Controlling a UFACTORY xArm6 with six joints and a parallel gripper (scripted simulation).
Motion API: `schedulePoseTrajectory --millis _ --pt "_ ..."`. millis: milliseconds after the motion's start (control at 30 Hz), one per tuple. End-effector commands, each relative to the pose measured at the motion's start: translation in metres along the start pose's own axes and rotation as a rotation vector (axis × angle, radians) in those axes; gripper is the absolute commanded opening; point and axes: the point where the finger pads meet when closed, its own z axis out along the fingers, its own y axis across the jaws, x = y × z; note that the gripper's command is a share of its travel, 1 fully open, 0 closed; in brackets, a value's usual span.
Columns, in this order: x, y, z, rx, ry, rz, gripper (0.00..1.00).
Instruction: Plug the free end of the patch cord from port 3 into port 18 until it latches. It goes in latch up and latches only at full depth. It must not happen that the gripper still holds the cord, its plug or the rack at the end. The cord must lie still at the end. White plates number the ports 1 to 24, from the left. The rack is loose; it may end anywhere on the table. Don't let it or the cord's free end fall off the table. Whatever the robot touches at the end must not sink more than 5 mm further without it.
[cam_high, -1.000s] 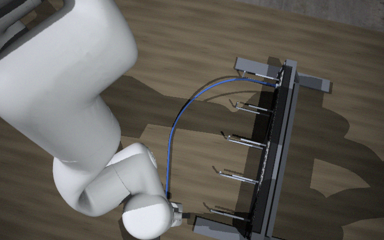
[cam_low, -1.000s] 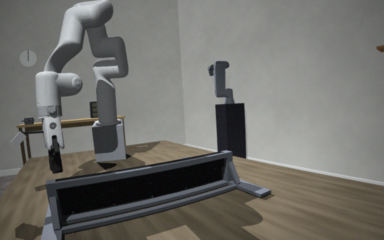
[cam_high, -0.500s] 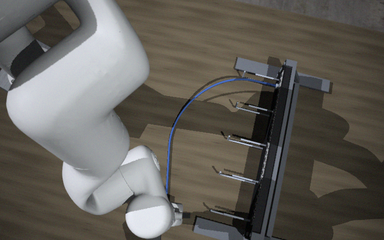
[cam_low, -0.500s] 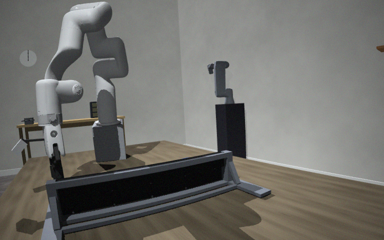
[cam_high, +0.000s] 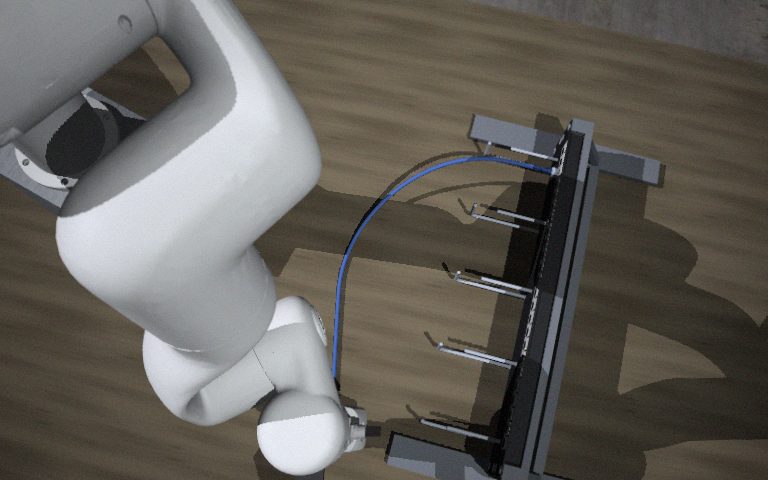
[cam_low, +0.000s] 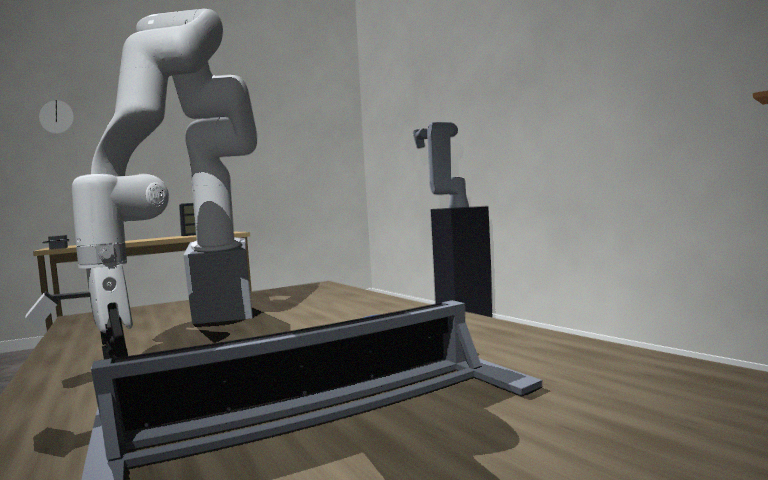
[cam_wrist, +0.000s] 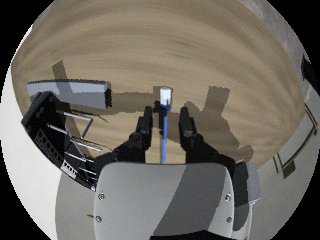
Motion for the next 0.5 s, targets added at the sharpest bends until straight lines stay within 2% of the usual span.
schedulePoseTrajectory --millis 0,467 --pt "0.0011 -0.0012 0.0049 0.003 0.002 0.0 0.38" --pt "0.0011 -0.0012 0.0087 0.003 0.002 0.0 0.38"
